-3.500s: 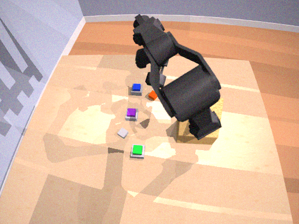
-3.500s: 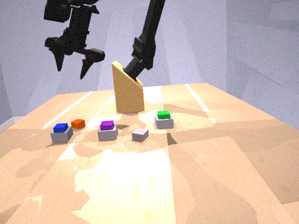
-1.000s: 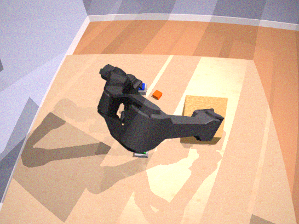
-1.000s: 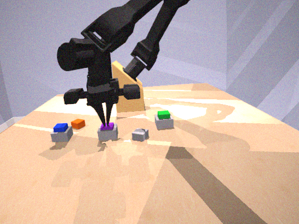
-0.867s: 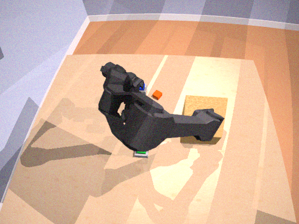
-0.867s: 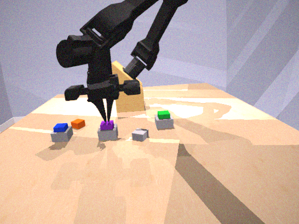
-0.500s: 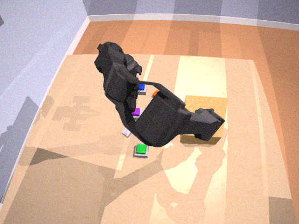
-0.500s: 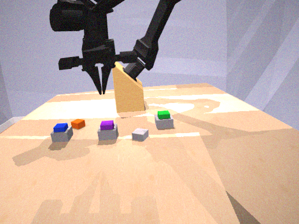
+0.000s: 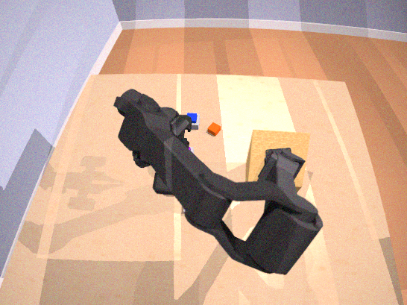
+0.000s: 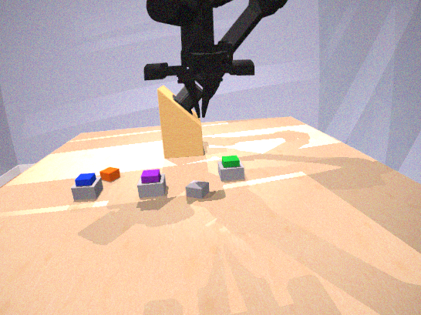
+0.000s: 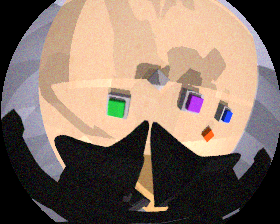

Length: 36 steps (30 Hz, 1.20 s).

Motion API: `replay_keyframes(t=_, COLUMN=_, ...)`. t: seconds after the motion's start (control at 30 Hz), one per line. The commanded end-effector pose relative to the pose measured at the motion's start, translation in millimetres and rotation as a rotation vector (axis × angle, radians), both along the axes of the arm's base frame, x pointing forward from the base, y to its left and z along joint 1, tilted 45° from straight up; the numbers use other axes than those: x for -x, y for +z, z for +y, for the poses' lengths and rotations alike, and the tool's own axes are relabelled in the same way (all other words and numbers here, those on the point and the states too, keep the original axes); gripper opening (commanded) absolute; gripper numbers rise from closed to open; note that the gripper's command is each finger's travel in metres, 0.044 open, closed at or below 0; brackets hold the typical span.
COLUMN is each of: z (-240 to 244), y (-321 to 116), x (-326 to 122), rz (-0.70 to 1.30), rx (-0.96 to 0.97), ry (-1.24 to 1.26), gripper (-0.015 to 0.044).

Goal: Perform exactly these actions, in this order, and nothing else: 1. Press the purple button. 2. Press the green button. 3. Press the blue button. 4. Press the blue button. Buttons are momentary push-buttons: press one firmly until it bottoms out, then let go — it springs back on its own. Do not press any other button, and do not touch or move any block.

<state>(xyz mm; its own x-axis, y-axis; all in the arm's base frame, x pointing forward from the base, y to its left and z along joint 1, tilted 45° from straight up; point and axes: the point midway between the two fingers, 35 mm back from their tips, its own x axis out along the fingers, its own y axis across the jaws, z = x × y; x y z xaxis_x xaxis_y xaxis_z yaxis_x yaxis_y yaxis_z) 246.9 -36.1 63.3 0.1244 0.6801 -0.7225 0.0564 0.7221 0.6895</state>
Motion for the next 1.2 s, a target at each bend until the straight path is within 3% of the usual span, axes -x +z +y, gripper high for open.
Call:
replay_keyframes(t=0.0, z=31, y=21, x=16, rz=0.019, rx=-0.019, ry=-0.008, gripper=0.0020)
replay_keyframes(t=0.27, z=49, y=31, x=25, rz=0.022, rx=-0.025, ry=-0.010, gripper=0.0020)
replay_keyframes(t=0.43, z=89, y=-9, x=18, rz=0.021, rx=-0.027, ry=-0.010, gripper=0.0020)
replay_keyframes(t=1.17, z=109, y=-29, x=15, rz=0.020, rx=-0.028, ry=-0.010, gripper=0.0020)
